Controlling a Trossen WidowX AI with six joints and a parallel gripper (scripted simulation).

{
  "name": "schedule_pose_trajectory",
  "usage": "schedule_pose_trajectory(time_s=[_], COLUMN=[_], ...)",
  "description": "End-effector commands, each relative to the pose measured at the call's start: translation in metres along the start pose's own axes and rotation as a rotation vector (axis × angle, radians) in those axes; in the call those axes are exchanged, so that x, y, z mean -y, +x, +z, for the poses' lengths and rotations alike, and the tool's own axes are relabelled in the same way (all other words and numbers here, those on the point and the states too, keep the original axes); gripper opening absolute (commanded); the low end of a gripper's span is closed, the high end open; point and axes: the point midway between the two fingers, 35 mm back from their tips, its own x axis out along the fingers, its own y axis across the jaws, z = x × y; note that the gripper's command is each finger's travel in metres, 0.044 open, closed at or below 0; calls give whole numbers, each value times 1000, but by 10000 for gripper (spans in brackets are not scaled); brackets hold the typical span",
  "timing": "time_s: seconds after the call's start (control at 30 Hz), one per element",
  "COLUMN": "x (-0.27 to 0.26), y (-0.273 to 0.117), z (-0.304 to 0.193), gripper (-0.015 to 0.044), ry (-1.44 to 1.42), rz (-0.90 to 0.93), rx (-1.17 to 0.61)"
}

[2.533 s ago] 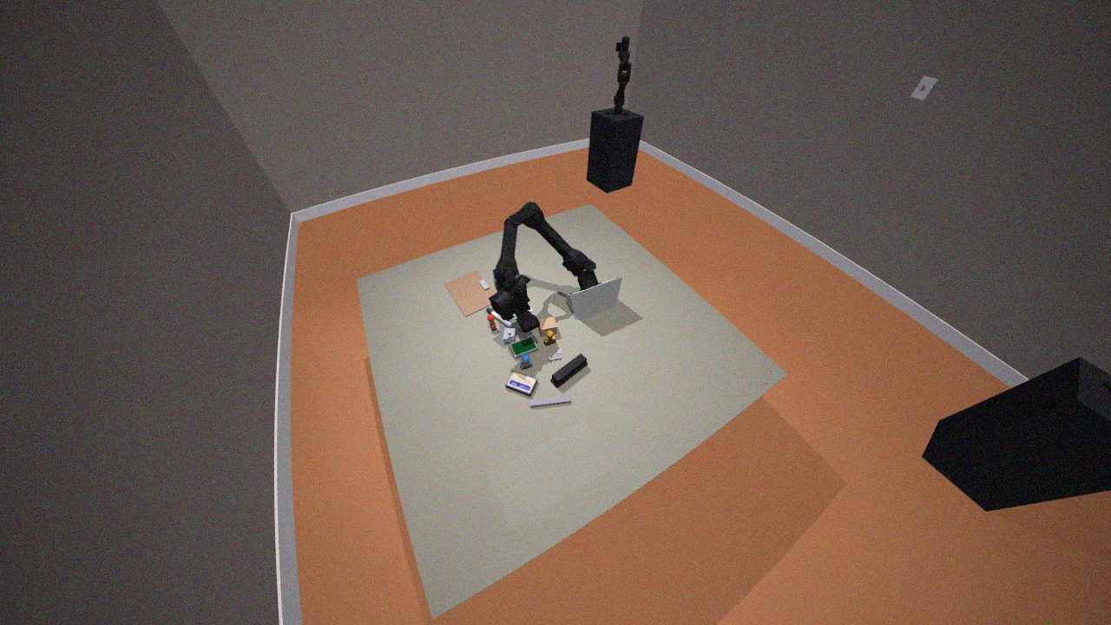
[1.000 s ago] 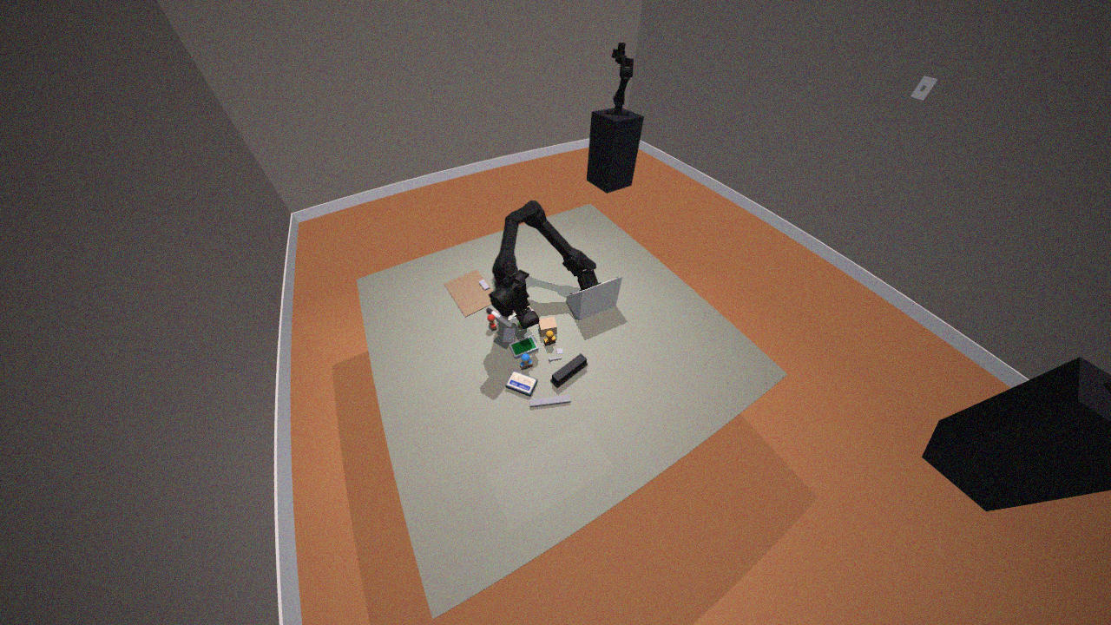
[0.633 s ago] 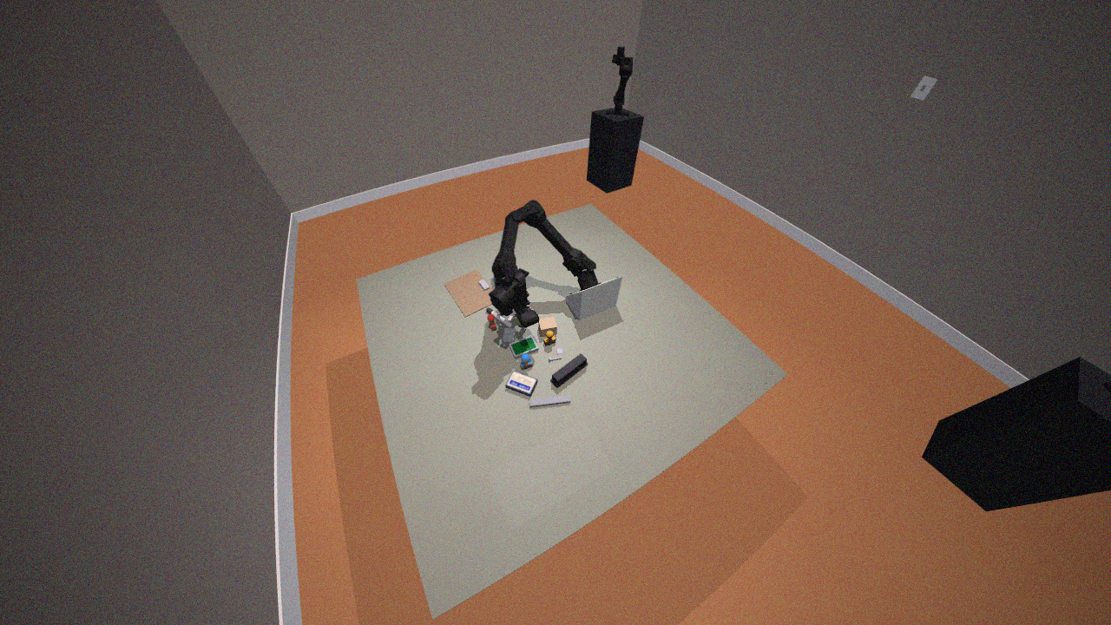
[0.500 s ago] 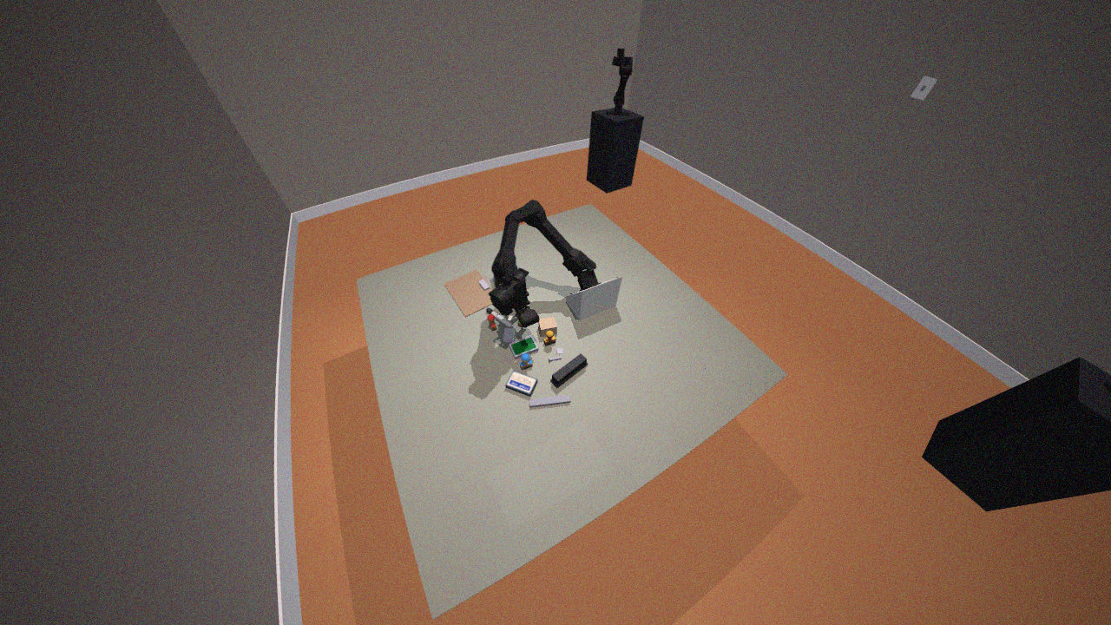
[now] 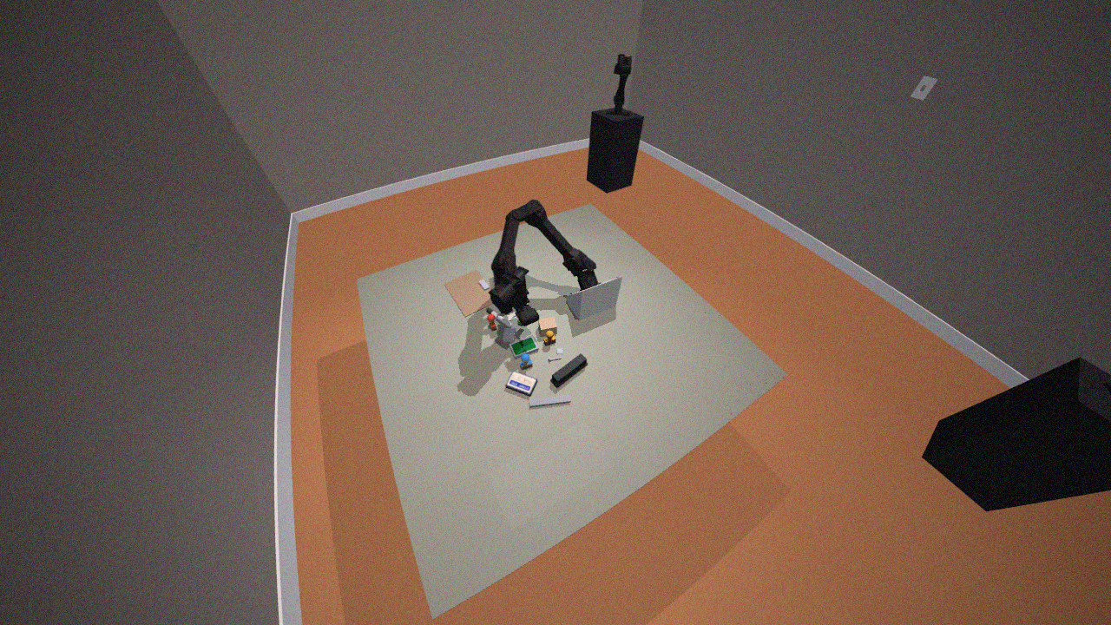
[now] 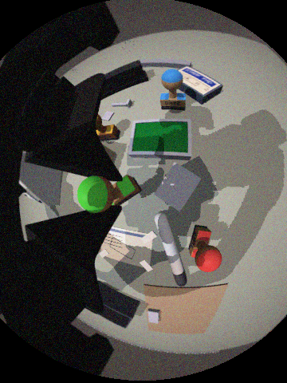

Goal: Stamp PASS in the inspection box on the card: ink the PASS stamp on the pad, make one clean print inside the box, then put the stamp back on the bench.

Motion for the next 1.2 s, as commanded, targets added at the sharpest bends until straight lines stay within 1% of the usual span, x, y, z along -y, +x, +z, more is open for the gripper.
schedule_pose_trajectory(time_s=[0.0,1.17], x=[0,0], y=[-4,-21], z=[3,1], gripper=[0,0], ry=[11,11], rz=[6,5], rx=[5,5])
